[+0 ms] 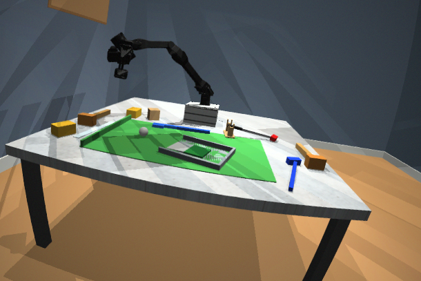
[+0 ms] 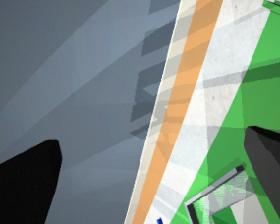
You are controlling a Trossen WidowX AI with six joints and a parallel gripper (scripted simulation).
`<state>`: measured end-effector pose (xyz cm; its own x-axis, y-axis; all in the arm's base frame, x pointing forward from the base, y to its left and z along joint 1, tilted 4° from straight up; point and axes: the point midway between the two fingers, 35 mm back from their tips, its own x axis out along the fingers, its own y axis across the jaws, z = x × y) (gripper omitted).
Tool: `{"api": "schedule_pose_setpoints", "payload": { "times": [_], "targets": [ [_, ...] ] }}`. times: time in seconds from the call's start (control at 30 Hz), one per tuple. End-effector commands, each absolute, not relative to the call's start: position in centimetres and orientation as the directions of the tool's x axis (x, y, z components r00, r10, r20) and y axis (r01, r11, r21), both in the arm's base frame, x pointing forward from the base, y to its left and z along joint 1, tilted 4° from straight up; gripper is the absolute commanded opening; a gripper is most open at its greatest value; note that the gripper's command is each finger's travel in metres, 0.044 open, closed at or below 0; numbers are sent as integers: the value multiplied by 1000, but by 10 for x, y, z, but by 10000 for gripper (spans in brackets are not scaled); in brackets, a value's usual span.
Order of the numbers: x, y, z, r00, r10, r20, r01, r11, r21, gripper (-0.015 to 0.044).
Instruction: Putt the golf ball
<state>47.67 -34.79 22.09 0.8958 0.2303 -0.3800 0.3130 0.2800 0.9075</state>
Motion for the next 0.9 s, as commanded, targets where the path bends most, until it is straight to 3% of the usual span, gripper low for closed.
{"api": "schedule_pose_setpoints", "payload": {
  "times": [0.0,0.47,0.87],
  "targets": [
    [478,-345,220,894,234,-383,313,286,906,426],
    [541,-126,153,668,440,-600,161,702,694,440],
    [487,78,88,351,494,-796,-312,863,398,440]
  ]
}}
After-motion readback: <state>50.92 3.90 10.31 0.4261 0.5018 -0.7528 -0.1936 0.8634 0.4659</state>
